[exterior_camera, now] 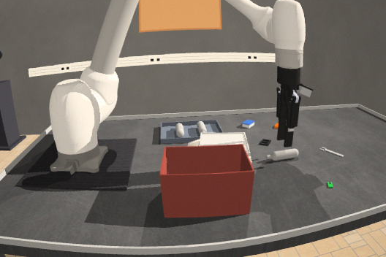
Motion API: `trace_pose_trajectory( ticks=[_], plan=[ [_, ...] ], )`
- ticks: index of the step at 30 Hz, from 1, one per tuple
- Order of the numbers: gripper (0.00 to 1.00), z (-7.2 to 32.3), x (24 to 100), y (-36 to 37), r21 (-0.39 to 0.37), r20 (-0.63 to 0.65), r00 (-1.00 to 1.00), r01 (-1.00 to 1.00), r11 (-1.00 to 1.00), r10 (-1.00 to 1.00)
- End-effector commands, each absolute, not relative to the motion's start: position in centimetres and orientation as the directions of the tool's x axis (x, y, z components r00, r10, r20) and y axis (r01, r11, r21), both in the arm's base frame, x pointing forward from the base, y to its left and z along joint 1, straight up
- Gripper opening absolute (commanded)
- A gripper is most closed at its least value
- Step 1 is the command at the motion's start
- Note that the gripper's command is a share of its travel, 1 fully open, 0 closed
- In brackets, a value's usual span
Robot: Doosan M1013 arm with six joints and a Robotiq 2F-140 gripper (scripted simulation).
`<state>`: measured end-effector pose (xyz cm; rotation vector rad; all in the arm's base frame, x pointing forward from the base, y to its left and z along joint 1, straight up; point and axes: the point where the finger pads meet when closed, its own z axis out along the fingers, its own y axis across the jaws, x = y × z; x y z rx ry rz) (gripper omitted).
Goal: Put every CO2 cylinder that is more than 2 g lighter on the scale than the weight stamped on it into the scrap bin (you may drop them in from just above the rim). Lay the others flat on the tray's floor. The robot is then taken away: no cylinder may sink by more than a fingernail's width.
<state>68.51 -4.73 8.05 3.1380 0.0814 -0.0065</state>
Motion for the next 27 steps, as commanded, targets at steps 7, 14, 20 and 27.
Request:
trace_pose_trajectory(
  ticks=[7, 14, 20, 27],
  plan=[
    [0.4, 3.7, 68.6, -4.7, 0.002, -0.002, 0.999, 0.052, -0.999, 0.052],
    [0.4, 2.9, 68.6, -4.7, 0.002, -0.002, 0.999, 0.052, -0.999, 0.052],
    [0.4, 2.8, 68.6, -4.7, 0.002, -0.002, 0.999, 0.052, -0.999, 0.052],
    [0.4, 2.8, 68.6, -4.7, 0.002, -0.002, 0.999, 0.052, -0.999, 0.052]
  ],
)
